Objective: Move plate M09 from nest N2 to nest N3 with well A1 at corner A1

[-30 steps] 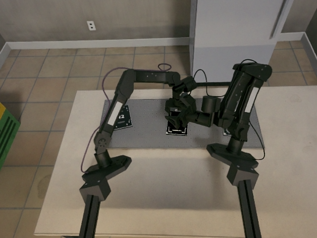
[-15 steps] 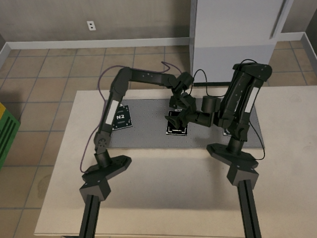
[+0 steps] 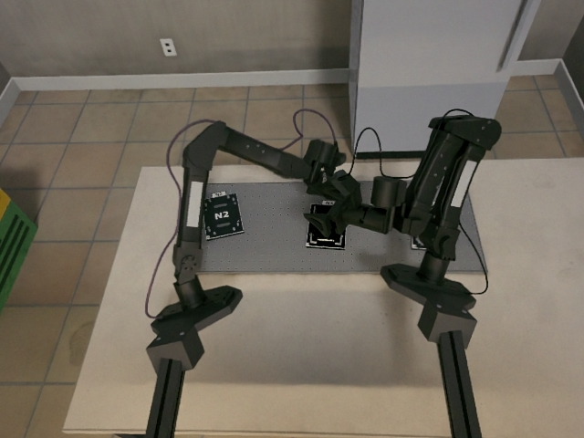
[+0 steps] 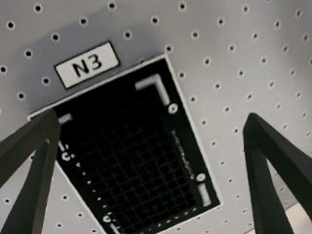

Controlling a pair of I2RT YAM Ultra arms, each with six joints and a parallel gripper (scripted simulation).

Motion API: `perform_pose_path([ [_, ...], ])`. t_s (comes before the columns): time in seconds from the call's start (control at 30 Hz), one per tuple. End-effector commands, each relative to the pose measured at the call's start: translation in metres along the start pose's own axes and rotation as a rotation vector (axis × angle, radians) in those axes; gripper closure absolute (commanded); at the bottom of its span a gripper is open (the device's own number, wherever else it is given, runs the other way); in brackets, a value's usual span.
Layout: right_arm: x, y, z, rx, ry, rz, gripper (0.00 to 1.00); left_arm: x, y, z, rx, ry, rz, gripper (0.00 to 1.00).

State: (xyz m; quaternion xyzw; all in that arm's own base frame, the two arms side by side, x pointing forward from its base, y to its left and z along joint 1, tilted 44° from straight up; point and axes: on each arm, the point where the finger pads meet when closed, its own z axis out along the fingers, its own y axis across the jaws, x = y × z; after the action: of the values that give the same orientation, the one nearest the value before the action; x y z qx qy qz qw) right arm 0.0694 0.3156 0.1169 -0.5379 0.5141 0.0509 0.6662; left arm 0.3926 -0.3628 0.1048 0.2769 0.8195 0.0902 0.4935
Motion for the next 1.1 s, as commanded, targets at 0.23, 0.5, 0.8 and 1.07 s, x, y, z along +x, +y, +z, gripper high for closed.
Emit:
perform_pose_path([
  [0.23, 0.003, 0.005, -0.002, -0.014, 0.0, -0.019, 0.0, 0.021, -0.005, -0.034, 0.047, -0.276, 0.246, 0.0],
  [0.5, 0.003, 0.005, -0.002, -0.014, 0.0, -0.019, 0.0, 0.049, 0.0, -0.049, 0.046, -0.301, 0.333, 0.0],
  [0.8, 0.003, 0.005, -0.002, -0.014, 0.0, -0.019, 0.0, 0.053, 0.0, -0.049, 0.052, -0.285, 0.331, 0.0],
  [1.07, 0.003, 0.005, -0.002, -0.014, 0.0, -0.019, 0.0, 0.053, 0.0, -0.049, 0.052, -0.285, 0.331, 0.0],
])
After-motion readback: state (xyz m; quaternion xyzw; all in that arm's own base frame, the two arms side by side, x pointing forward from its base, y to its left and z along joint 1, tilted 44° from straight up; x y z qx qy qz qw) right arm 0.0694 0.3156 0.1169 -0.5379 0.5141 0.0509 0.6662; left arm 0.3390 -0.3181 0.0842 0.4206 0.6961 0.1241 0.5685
